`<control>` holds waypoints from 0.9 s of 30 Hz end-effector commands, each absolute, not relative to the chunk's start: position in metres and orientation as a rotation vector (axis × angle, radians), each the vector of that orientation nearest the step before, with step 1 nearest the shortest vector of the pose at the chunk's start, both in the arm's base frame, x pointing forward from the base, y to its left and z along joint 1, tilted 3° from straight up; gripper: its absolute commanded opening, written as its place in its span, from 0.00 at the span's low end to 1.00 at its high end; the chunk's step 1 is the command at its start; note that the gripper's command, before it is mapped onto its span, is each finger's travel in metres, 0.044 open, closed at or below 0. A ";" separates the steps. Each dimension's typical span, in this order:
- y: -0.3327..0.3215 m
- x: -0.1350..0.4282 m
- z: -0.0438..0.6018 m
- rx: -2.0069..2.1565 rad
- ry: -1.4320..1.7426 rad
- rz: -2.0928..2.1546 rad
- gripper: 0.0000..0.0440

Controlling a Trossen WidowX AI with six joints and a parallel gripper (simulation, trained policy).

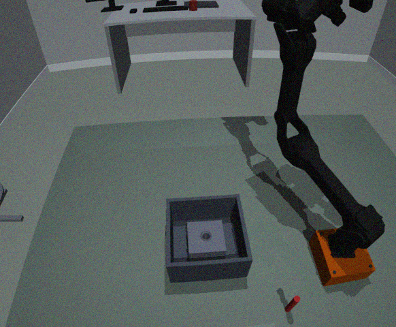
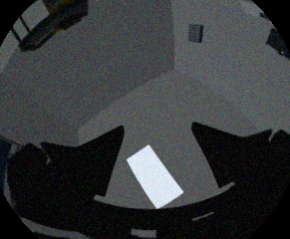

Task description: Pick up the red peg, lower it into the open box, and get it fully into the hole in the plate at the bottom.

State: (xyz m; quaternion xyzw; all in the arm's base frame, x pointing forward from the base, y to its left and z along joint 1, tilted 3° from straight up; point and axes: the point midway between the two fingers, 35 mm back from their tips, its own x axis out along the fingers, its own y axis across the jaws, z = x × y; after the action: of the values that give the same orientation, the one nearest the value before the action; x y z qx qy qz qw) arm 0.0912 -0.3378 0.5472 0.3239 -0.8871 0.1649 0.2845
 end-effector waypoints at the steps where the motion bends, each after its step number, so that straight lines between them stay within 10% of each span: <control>1: -0.319 0.069 0.559 0.814 -2.354 0.604 1.00; 27: -0.150 -0.058 0.600 0.356 -1.797 1.497 1.00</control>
State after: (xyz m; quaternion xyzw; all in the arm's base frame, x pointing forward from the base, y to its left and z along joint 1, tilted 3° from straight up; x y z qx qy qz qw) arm -0.0500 -0.1730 0.5987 0.1544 -0.7322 0.5552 0.3631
